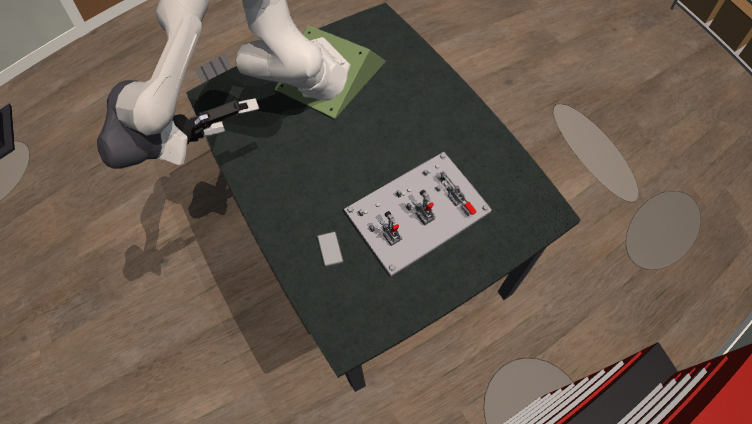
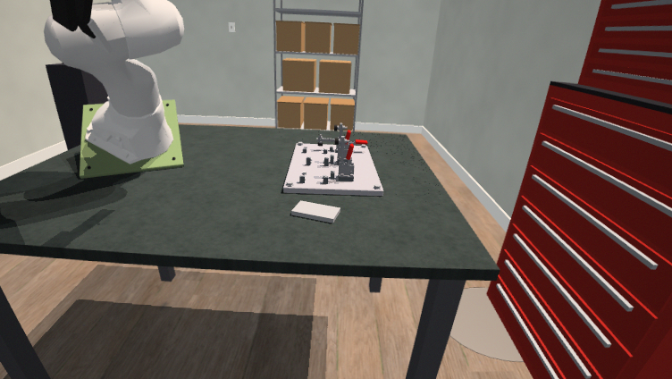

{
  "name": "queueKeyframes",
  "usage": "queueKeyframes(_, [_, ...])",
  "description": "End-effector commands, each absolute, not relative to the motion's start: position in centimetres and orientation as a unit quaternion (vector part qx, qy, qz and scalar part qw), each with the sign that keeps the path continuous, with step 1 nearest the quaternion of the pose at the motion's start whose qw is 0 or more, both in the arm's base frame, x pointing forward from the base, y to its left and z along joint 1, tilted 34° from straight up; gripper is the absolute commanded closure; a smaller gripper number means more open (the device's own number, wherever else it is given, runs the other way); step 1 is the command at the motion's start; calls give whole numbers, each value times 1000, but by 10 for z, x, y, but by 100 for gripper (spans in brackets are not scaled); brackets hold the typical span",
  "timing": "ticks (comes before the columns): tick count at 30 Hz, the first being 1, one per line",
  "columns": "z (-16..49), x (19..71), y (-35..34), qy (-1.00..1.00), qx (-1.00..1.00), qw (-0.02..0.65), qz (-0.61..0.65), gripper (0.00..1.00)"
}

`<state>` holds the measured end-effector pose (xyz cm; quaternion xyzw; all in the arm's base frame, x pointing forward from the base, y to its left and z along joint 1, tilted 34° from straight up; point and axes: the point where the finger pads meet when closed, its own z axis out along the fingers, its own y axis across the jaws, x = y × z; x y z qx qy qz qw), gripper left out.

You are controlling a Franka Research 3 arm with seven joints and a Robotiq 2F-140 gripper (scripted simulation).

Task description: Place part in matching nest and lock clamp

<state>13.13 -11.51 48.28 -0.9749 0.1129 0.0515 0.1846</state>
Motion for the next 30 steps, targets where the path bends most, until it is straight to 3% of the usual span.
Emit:
queueKeyframes(1, [483,131,-115,113,-975,185,51,0])
queueKeyframes(21, [483,135,-113,111,-976,180,50,0])
queueKeyframes(30, [485,212,-62,77,-994,81,16,0])
